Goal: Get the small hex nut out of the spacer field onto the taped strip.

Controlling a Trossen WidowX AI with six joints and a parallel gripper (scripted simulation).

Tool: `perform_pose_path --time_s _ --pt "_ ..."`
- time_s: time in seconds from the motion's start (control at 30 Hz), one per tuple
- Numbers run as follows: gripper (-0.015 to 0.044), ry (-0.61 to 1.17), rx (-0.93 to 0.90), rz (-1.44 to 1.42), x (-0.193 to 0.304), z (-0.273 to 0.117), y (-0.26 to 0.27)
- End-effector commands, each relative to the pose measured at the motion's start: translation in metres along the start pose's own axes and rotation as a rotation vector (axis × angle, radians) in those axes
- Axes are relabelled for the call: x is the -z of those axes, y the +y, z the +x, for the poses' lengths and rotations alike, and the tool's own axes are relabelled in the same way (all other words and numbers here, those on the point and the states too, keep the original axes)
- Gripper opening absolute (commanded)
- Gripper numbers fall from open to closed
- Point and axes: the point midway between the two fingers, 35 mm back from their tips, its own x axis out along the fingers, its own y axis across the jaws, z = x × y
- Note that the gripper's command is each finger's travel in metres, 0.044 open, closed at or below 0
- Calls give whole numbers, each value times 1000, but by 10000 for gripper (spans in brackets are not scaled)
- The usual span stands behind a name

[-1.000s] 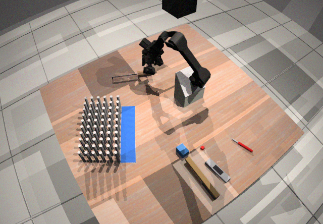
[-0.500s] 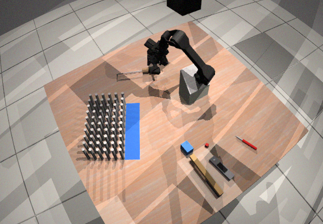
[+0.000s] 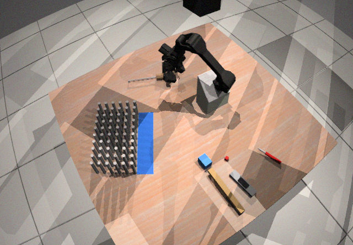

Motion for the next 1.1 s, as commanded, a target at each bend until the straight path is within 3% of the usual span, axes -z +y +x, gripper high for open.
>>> perform_pose_path --time_s 0.0,0.07,0.27,0.93,1.07 --pt "155 4 3 3 0 0 -1" --pt "141 4 3 3 0 0 -1" --pt "0 29 -10 -36 11 -15 6" --pt "0 0 -5 -1 67 -149 26" --pt "0 -1 -4 1 68 -155 26"
